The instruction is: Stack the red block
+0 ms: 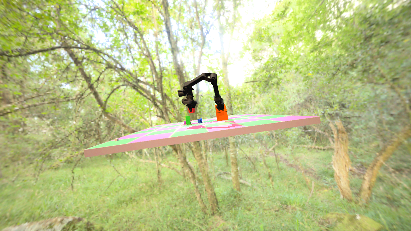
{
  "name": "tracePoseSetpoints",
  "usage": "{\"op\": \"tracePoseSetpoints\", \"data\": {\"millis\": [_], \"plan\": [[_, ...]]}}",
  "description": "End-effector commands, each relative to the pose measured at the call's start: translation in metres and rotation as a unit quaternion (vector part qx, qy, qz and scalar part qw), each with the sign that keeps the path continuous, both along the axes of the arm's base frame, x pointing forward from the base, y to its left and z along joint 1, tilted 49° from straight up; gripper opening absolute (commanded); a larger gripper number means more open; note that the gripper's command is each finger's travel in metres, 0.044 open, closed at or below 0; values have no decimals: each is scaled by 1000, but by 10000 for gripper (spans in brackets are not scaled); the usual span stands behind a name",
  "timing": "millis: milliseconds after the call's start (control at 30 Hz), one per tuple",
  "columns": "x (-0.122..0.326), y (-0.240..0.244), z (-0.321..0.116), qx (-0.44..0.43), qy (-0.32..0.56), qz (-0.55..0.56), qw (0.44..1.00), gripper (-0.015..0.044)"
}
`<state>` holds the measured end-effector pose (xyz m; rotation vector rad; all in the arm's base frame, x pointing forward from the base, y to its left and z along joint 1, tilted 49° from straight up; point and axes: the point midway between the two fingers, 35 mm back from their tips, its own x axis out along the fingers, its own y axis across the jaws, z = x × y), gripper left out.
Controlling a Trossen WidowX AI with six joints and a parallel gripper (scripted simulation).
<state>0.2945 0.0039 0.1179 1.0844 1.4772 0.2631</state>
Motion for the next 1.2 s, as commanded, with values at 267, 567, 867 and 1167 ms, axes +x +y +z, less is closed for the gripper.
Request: {"op": "tracePoseSetpoints", "data": {"millis": [267,567,867,1167], "plan": [[15,-29,-20,-7,-2,1,1000,0],[28,-63,-52,-11,-2,0,1000,0],[35,-96,-86,-10,-2,-1,1000,0],[37,-119,-116,-7,-4,2,1000,0]]}}
